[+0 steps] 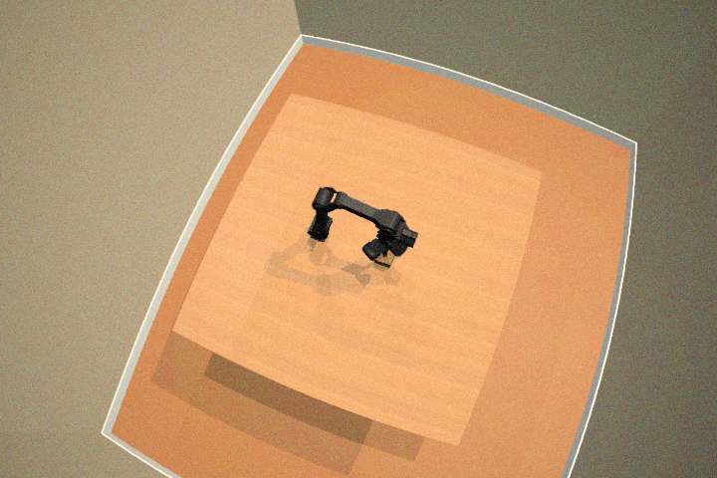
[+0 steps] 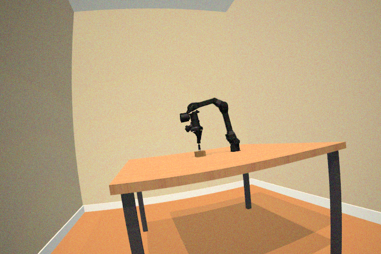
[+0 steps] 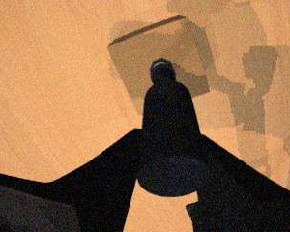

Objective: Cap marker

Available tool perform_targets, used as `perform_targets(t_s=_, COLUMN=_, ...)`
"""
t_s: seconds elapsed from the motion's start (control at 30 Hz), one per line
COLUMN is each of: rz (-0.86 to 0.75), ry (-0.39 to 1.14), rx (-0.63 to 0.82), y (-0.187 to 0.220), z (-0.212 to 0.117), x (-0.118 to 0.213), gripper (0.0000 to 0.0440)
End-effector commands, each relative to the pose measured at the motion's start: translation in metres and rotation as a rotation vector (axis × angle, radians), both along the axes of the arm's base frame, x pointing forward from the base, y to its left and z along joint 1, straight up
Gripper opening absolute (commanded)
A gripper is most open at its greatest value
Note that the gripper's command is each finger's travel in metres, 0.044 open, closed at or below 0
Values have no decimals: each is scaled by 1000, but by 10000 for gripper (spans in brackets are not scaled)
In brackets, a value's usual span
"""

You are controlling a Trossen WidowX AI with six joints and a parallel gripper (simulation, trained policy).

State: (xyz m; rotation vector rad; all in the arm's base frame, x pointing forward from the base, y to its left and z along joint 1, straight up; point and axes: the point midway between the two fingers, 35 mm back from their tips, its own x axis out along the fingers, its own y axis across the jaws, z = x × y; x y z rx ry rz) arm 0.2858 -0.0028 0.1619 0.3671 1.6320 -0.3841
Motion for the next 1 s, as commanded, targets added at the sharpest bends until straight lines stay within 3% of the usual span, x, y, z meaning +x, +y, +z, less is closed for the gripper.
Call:
perform_targets(t_s=0.0, rz=-2, ry=22, rx=0, y=-1, z=-8, x=-1, gripper=0)
perform_targets(t_s=0.53, rz=46, ry=72, rx=26, y=-1, z=-53, x=-4, gripper=1)
perform_targets(t_s=0.63, rz=51, ry=85, rx=18, y=-3, z=-60, x=-5, gripper=79)
perform_targets(t_s=0.97, rz=91, ry=89, rx=14, y=-6, z=-71, x=-8, gripper=97)
